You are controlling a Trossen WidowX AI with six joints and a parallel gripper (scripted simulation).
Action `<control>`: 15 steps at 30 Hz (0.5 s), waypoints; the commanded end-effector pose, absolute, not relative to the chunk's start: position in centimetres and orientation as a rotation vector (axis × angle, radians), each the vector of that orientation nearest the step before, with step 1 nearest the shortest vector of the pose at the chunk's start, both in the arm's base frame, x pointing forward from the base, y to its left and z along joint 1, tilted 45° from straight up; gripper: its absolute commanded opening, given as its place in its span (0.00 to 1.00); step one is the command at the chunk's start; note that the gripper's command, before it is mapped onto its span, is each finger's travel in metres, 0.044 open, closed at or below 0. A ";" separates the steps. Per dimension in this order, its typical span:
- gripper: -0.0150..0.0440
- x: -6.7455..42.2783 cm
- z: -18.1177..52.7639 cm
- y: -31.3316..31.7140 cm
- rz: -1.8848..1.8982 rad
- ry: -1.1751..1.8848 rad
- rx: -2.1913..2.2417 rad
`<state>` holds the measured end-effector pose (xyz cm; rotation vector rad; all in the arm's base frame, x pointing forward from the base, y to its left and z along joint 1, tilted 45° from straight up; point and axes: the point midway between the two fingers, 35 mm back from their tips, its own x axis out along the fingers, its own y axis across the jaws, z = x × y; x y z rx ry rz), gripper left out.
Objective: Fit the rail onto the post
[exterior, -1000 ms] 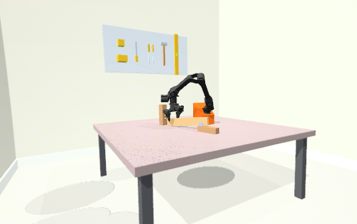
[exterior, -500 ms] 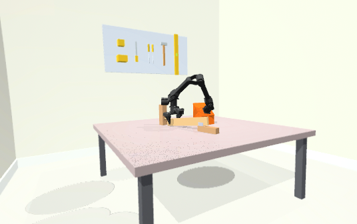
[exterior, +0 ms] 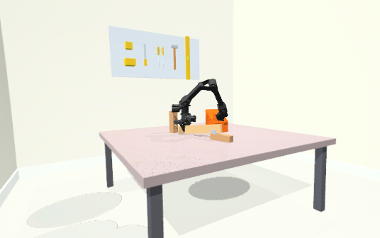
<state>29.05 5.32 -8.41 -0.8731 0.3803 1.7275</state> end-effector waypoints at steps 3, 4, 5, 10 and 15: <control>0.33 29.0 -8.4 5.4 1.725 0.379 -0.867; 0.32 29.0 -8.4 5.4 1.725 0.379 -0.867; 0.31 29.0 -8.4 5.4 1.725 0.379 -0.867; 0.25 29.0 -8.4 5.4 1.725 0.379 -0.867; 0.25 29.0 -8.4 5.4 1.725 0.379 -0.867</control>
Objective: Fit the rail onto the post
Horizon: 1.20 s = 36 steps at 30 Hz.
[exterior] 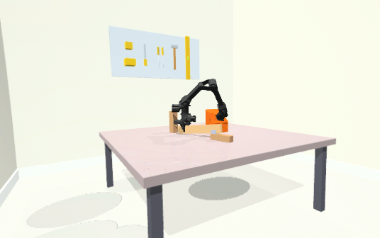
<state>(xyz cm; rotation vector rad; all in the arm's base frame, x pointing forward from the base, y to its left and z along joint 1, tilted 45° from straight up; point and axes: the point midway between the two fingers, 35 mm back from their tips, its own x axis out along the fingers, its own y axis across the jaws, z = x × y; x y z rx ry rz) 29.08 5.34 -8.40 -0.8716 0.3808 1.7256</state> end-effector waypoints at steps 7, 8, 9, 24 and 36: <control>0.25 29.1 -8.3 5.2 1.725 0.379 -0.867; 0.25 29.1 -8.3 5.2 1.725 0.379 -0.867; 0.25 29.1 -8.2 5.1 1.725 0.379 -0.867; 0.25 29.3 -7.7 4.7 1.725 0.379 -0.867; 0.25 29.5 -7.2 4.3 1.725 0.380 -0.867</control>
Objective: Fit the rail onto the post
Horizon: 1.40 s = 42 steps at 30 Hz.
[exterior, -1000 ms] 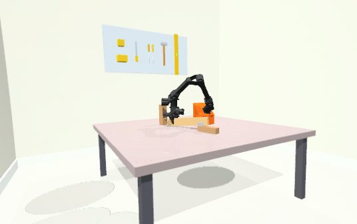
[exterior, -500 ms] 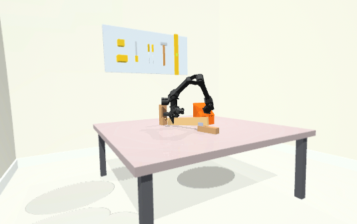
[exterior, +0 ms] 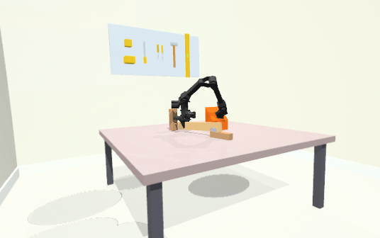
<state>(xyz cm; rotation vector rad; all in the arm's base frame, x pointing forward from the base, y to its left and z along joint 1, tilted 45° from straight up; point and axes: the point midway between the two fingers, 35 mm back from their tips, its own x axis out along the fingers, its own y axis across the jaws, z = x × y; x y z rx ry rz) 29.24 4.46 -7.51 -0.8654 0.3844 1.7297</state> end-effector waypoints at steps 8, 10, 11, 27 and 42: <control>0.25 29.5 -6.9 4.0 1.725 0.380 -0.867; 0.25 29.5 -6.9 3.9 1.725 0.380 -0.867; 0.25 29.6 -6.8 3.9 1.725 0.380 -0.867; 0.25 29.7 -6.3 3.3 1.724 0.380 -0.868; 0.25 29.7 -5.7 2.8 1.724 0.380 -0.868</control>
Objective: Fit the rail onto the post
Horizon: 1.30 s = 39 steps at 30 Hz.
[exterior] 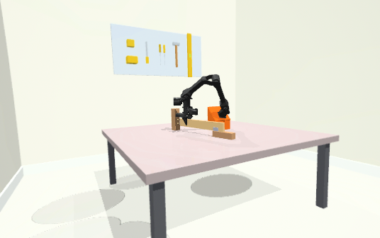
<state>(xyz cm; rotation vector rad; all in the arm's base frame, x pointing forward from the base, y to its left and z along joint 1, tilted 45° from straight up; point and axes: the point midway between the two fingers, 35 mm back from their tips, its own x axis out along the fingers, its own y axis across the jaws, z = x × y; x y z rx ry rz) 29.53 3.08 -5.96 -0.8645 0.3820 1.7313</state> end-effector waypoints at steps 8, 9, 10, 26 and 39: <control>0.25 29.7 -5.8 2.8 1.724 0.380 -0.868; 0.25 29.7 -5.8 2.9 1.724 0.380 -0.868; 0.25 29.7 -5.8 2.9 1.724 0.380 -0.868; 0.25 29.6 -5.8 2.8 1.724 0.380 -0.868; 0.25 29.6 -5.9 2.9 1.724 0.380 -0.868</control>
